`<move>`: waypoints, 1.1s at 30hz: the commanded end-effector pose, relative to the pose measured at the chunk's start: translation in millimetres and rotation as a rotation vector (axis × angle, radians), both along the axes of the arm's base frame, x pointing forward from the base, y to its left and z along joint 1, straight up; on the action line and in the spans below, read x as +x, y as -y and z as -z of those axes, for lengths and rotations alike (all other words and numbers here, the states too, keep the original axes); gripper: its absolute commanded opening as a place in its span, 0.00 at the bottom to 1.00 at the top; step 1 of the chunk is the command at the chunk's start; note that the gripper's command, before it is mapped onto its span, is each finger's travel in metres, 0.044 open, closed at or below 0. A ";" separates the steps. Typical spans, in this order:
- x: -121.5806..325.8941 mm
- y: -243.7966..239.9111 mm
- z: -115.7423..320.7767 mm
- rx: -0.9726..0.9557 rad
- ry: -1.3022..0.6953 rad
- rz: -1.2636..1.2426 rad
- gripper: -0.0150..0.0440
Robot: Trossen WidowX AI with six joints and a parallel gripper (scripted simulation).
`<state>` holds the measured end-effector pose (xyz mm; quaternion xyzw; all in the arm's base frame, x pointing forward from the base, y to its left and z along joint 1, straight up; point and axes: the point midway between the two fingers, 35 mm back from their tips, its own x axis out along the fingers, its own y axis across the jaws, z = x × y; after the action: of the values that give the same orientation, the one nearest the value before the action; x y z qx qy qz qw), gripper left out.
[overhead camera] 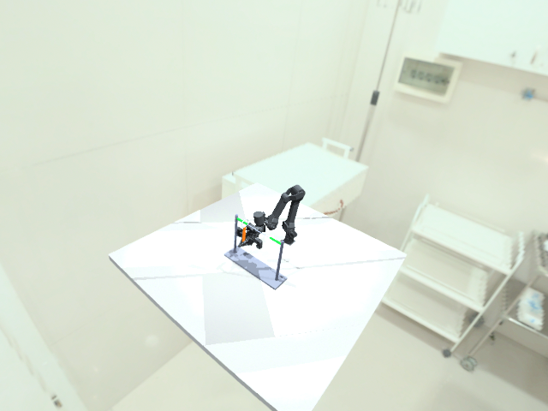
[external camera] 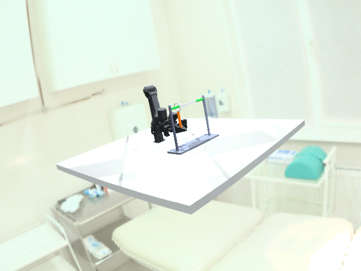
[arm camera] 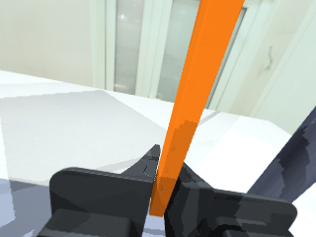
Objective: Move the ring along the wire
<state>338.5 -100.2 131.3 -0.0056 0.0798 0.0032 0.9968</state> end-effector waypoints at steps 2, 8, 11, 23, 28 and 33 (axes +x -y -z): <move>0.3 0.1 -0.8 0.002 0.002 0.001 0.00; 0.4 -5.4 -0.8 0.002 0.001 -0.001 0.00; 0.5 -8.4 -0.8 0.002 0.001 -0.002 0.00; 0.7 -20.3 -0.8 0.001 -0.001 -0.006 0.00; 0.8 -25.0 -0.8 -0.001 -0.001 -0.008 0.00; 0.9 -29.3 -0.7 -0.006 -0.002 -0.010 0.00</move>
<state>339.5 -72.7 131.3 -0.0087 0.0818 0.0096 0.9966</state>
